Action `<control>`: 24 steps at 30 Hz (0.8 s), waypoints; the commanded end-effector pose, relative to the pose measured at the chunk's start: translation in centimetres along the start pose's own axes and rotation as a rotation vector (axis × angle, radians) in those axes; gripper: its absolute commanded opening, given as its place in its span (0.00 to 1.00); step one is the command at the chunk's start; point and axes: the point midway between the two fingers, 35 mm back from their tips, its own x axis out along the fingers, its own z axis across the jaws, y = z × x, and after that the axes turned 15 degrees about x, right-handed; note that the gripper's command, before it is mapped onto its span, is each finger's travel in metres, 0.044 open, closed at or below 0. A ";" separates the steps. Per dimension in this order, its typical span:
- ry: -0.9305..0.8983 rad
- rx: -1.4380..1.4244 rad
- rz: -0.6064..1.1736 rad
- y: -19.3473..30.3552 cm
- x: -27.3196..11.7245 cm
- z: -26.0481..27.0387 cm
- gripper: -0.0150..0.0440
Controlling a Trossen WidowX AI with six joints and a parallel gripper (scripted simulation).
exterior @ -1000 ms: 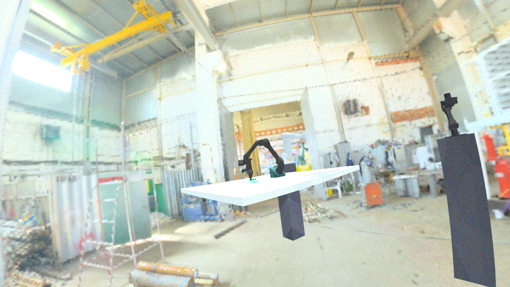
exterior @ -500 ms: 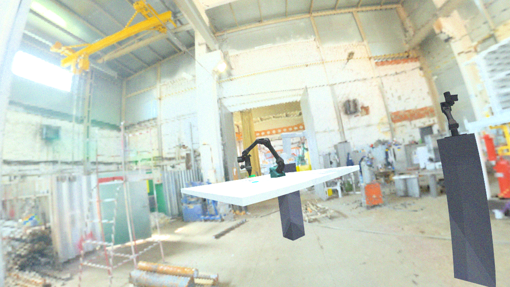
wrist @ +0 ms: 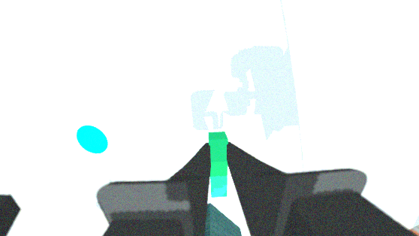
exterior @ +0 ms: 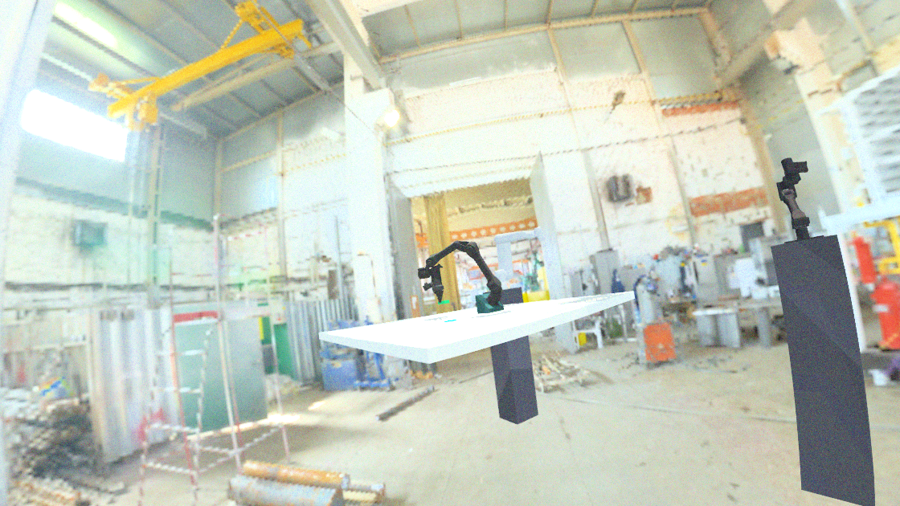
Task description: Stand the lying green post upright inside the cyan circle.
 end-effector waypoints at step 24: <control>0.011 -0.034 -0.028 0.9 -4.0 4.0 0.29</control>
